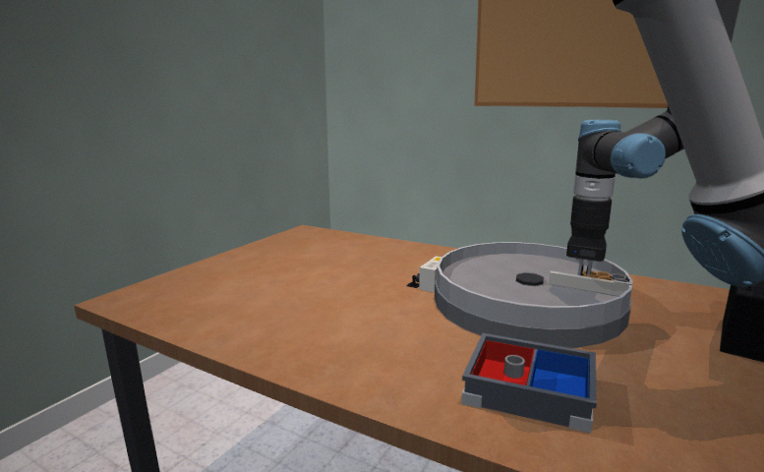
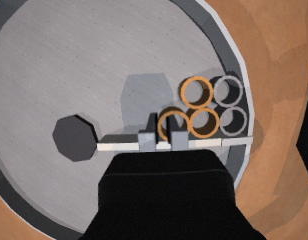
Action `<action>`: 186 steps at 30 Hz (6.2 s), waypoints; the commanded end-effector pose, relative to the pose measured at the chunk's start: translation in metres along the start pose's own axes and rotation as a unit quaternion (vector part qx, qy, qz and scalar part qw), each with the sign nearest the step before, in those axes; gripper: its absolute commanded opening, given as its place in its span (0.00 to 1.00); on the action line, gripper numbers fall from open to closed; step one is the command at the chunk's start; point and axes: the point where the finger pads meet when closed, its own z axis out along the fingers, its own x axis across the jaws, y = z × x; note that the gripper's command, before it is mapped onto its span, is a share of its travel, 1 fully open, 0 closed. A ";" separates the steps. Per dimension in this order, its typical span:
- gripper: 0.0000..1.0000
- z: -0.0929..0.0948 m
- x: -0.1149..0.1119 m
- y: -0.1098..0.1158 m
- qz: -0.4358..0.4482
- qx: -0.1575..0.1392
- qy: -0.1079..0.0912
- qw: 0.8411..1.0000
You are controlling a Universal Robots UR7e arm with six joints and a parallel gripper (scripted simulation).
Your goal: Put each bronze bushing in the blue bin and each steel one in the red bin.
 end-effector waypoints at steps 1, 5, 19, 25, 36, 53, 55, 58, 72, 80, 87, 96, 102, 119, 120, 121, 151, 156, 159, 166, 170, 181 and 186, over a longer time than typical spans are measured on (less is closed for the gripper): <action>0.00 -0.001 0.000 0.000 0.000 0.000 0.000 1.000; 0.00 -0.003 0.000 0.000 0.000 0.000 0.000 1.000; 0.00 -0.007 0.000 0.000 0.000 0.000 0.000 1.000; 0.00 -0.008 0.000 0.000 0.000 0.000 0.000 1.000; 0.00 -0.011 0.000 0.000 0.000 0.000 0.000 1.000; 0.00 -0.017 0.000 0.000 0.000 0.000 0.000 1.000; 0.00 -0.017 0.000 0.000 0.000 0.000 0.000 1.000; 0.00 -0.017 0.000 0.000 0.000 0.000 0.000 1.000; 0.00 -0.023 0.000 0.000 0.000 0.000 0.000 1.000; 0.00 -0.028 0.000 0.000 0.000 0.000 0.000 1.000; 0.00 -0.048 0.000 0.000 0.000 0.000 0.000 1.000; 0.00 -0.075 0.000 0.000 0.000 0.000 0.000 1.000; 0.00 -0.075 0.000 0.000 0.000 0.000 0.000 1.000; 0.00 -0.074 0.004 0.099 0.000 0.001 0.000 1.000; 0.00 -0.074 0.005 0.110 0.000 0.001 0.000 1.000; 0.00 -0.074 0.005 0.110 0.000 0.001 0.000 1.000; 0.00 -0.074 0.012 0.273 0.000 0.000 0.000 1.000; 0.00 -0.074 0.013 0.288 0.000 0.000 0.000 1.000; 0.00 -0.074 0.013 0.299 0.000 0.000 0.000 1.000; 0.00 -0.074 0.015 0.332 0.000 0.000 0.000 1.000; 0.00 -0.074 0.015 0.332 0.000 0.000 0.000 1.000; 0.00 -0.075 0.015 0.332 0.000 0.000 0.000 1.000; 0.00 -0.075 0.015 0.332 0.000 0.000 0.000 1.000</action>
